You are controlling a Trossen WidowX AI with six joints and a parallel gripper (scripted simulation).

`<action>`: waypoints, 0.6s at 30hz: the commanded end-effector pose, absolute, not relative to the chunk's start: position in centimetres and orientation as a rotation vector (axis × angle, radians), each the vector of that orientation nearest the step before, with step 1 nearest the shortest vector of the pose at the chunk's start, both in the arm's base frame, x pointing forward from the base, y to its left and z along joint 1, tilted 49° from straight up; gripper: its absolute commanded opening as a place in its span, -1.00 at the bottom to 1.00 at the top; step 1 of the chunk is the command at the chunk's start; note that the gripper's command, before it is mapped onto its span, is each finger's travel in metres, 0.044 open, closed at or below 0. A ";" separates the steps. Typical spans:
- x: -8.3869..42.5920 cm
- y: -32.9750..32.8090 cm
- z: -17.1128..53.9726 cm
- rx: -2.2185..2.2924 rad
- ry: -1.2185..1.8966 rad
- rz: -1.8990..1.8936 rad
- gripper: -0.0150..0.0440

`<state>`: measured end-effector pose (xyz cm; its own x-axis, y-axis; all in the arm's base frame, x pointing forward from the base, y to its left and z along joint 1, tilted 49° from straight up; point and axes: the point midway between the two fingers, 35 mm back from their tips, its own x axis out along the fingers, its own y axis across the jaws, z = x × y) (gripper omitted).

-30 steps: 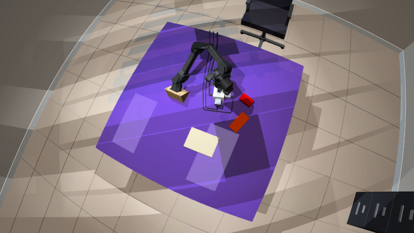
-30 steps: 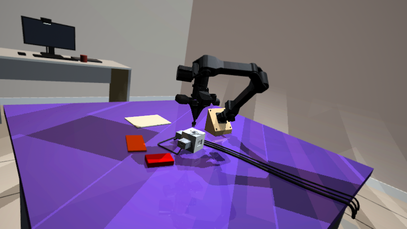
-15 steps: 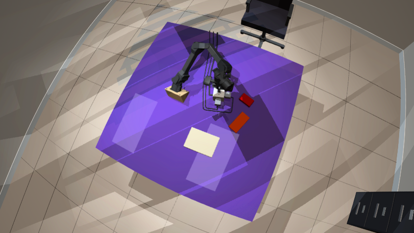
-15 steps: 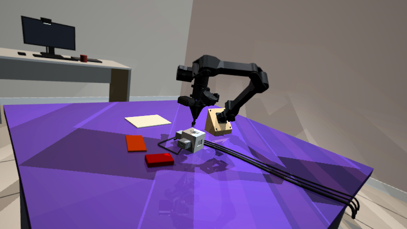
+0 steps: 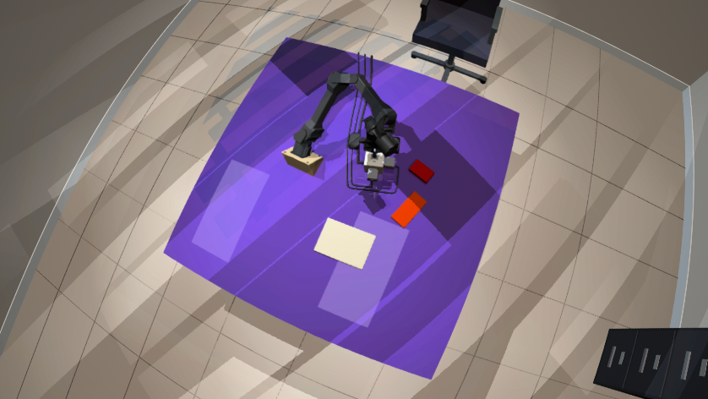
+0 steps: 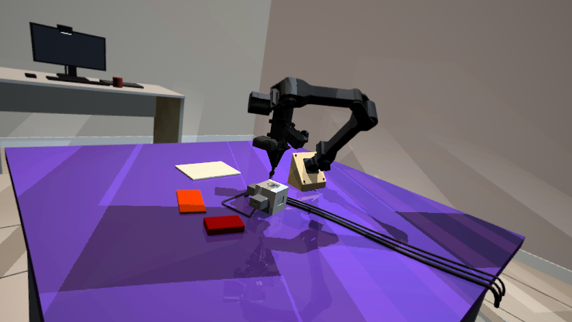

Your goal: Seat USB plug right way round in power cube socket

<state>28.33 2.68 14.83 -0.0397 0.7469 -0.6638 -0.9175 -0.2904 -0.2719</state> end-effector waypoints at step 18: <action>28.3 2.9 14.8 -0.860 0.263 1.663 -0.49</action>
